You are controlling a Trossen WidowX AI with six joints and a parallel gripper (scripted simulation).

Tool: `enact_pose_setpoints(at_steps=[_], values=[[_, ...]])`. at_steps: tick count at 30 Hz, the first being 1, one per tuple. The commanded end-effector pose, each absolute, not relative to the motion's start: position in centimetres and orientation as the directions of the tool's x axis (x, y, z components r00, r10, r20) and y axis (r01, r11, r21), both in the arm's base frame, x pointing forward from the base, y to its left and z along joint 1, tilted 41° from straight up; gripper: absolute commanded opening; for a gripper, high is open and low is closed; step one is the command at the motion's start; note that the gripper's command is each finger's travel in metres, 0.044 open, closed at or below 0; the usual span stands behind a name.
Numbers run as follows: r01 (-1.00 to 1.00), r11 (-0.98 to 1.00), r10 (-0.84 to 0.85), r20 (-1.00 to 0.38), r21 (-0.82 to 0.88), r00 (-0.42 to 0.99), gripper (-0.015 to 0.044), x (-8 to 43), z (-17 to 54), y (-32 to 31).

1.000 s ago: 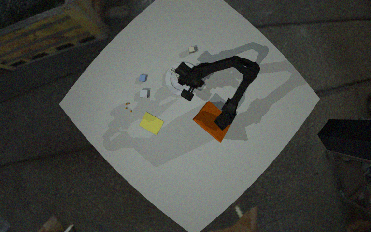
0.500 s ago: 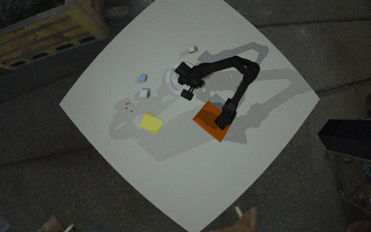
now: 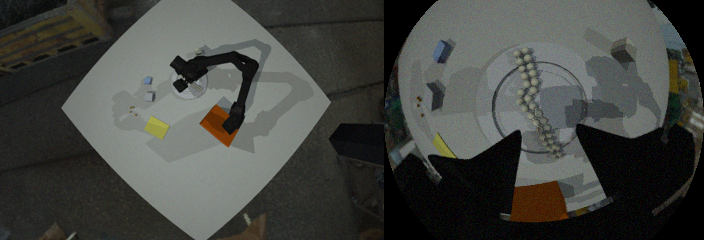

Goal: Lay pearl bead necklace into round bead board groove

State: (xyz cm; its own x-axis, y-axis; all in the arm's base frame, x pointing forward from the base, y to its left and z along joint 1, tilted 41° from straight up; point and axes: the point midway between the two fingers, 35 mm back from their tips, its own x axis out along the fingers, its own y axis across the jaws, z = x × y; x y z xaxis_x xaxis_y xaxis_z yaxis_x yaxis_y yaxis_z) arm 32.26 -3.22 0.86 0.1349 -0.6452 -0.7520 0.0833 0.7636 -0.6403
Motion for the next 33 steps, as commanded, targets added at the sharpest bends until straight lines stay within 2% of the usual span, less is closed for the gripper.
enact_pose_setpoints(at_steps=[1, 6, 33], values=[[0.252, 0.755, -0.647, -0.75, -0.606, 0.135, 0.02, 35.0, 0.8, -2.1], [0.396, 0.73, -0.647, -0.75, -0.557, 0.136, 0.02, 37.2, 0.7, -1.3], [0.398, 0.73, -0.646, -0.75, -0.555, 0.139, 0.02, 37.6, -1.4, -3.1]])
